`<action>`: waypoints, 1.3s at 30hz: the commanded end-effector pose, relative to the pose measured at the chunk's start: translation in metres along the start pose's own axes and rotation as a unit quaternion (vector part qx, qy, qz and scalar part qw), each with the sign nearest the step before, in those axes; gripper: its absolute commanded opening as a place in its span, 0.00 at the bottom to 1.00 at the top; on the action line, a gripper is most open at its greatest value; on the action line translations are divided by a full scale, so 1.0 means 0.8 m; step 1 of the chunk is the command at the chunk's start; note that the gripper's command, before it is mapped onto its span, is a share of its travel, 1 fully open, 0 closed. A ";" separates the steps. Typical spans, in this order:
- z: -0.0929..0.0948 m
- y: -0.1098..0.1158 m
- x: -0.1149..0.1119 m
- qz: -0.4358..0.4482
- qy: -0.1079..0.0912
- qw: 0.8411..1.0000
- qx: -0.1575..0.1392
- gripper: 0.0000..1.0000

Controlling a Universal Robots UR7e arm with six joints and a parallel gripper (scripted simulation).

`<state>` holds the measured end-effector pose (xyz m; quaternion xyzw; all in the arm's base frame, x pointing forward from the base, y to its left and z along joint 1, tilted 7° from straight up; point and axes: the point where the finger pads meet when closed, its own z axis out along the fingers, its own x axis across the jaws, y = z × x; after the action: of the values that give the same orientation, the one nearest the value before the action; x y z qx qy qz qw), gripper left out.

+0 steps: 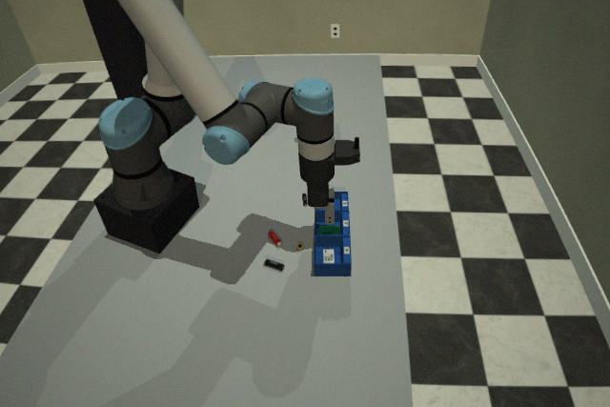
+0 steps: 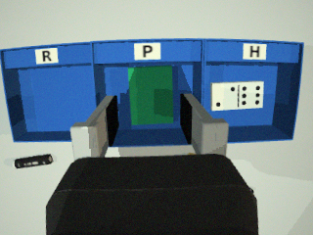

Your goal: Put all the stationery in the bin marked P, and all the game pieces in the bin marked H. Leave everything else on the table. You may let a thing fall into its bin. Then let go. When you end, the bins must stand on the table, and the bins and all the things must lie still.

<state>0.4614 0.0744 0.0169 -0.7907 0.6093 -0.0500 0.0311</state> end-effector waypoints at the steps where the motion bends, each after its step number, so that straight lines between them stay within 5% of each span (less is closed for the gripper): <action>1: 0.000 0.000 0.000 0.000 0.000 1.000 0.000 0.87; 25: 0.000 0.002 0.000 0.000 0.000 1.000 0.000 0.87; 26: -0.006 0.001 0.001 0.000 0.000 1.000 0.001 1.00; 39: -0.072 0.000 0.002 0.000 0.001 1.000 0.002 1.00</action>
<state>0.4578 0.0749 0.0551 -0.7907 0.6088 -0.0542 0.0333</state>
